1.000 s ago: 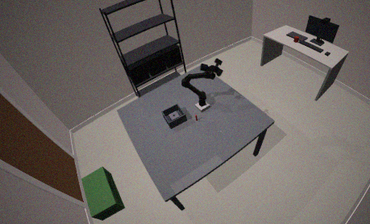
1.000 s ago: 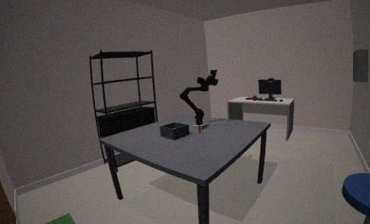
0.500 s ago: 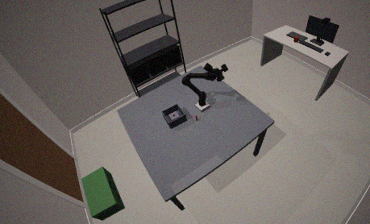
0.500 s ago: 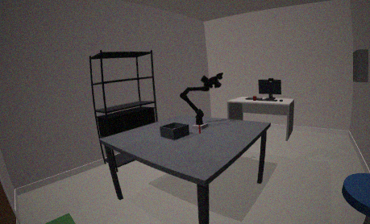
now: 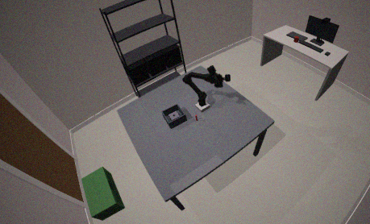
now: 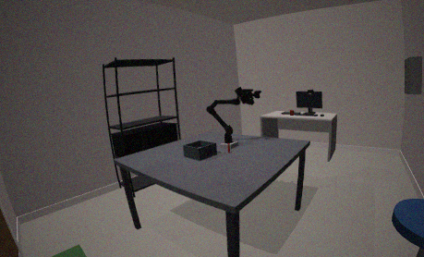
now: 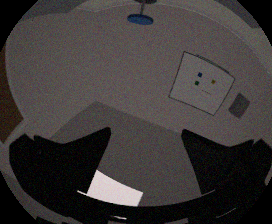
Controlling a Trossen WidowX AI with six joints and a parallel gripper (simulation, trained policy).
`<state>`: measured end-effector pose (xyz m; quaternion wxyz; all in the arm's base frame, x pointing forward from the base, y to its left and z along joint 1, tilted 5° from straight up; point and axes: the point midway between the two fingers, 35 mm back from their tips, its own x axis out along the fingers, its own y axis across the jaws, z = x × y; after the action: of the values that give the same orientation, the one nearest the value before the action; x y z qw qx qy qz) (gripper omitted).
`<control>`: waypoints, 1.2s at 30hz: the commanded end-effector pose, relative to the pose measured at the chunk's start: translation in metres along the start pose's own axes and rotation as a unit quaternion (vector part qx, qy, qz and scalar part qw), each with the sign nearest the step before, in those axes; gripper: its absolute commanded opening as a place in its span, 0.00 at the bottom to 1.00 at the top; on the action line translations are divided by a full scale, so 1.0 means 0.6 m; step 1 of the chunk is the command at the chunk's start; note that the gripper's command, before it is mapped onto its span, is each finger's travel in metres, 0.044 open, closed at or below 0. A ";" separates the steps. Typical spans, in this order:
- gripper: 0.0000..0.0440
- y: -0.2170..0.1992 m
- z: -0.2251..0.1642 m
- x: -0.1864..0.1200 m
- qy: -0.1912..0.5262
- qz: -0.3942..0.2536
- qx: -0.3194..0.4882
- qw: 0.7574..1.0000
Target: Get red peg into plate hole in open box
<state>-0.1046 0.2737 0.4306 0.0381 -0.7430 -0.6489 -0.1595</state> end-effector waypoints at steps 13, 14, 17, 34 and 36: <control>1.00 0.050 0.139 0.041 -0.135 -0.015 -0.238 0.962; 1.00 0.055 0.148 0.042 -0.145 -0.017 -0.251 0.957; 1.00 0.072 0.176 0.043 -0.176 -0.023 -0.288 0.941; 1.00 0.192 0.325 -0.004 -0.373 -0.092 -0.438 0.813; 1.00 0.207 0.340 -0.015 -0.396 -0.104 -0.448 0.795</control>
<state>0.0396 0.3074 0.2668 -0.5373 -0.6303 -0.5411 -0.1457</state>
